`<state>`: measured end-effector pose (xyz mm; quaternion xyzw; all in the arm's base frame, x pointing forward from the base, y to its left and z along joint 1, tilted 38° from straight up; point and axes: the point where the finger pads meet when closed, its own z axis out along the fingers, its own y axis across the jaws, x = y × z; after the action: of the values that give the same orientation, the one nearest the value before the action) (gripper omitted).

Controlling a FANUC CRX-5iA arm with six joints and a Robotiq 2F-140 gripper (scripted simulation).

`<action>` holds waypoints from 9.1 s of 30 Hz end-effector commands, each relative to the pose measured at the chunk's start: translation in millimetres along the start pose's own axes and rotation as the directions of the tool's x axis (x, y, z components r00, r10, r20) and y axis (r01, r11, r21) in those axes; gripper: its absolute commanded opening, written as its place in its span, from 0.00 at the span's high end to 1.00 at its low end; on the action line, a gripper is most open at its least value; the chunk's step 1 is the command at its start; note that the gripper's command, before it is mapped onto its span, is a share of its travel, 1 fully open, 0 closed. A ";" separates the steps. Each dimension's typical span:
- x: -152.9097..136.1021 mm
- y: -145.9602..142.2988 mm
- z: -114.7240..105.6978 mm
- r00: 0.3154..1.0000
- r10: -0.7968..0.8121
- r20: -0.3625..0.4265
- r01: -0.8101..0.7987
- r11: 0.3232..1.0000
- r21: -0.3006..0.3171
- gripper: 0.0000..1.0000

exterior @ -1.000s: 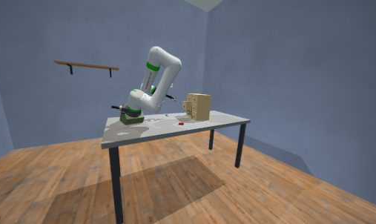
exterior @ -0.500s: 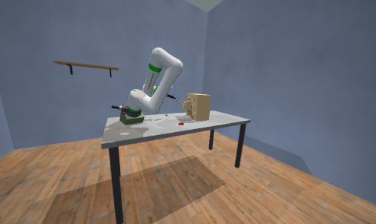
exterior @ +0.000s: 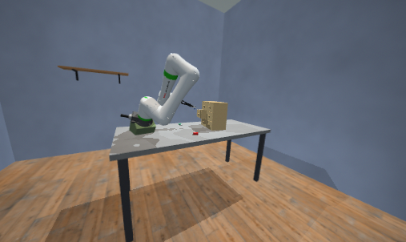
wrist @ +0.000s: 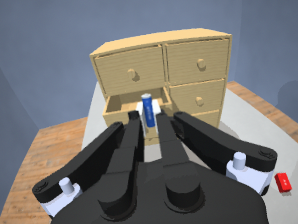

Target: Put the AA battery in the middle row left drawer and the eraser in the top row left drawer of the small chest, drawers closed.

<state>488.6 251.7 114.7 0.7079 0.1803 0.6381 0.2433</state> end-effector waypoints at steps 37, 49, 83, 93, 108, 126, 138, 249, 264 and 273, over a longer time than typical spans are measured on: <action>34.8 -1.1 95.9 1.000 0.000 -0.001 0.000 1.000 0.003 0.94; 34.8 -1.1 95.9 1.000 0.000 -0.001 0.000 1.000 0.003 0.94; 34.8 -1.1 95.9 1.000 0.000 -0.001 0.000 1.000 0.003 0.00; 32.4 -1.1 88.0 1.000 0.000 -0.001 0.000 1.000 0.003 0.00; 12.7 -0.9 22.5 1.000 0.000 -0.001 0.000 1.000 0.003 0.00; -10.3 -0.7 -53.6 1.000 0.000 -0.001 0.000 1.000 0.003 0.00; -15.7 -0.6 -71.5 1.000 0.000 -0.001 0.000 1.000 0.003 0.00; -52.5 -26.0 -98.4 0.849 -0.001 0.528 0.000 1.000 0.003 0.00; -68.3 -26.1 -63.3 0.974 0.000 0.226 0.000 1.000 0.002 0.00; -75.5 -26.1 -47.3 0.997 0.000 0.078 0.000 1.000 0.002 0.00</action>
<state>424.1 239.4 41.8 0.7598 0.1619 0.5737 0.2596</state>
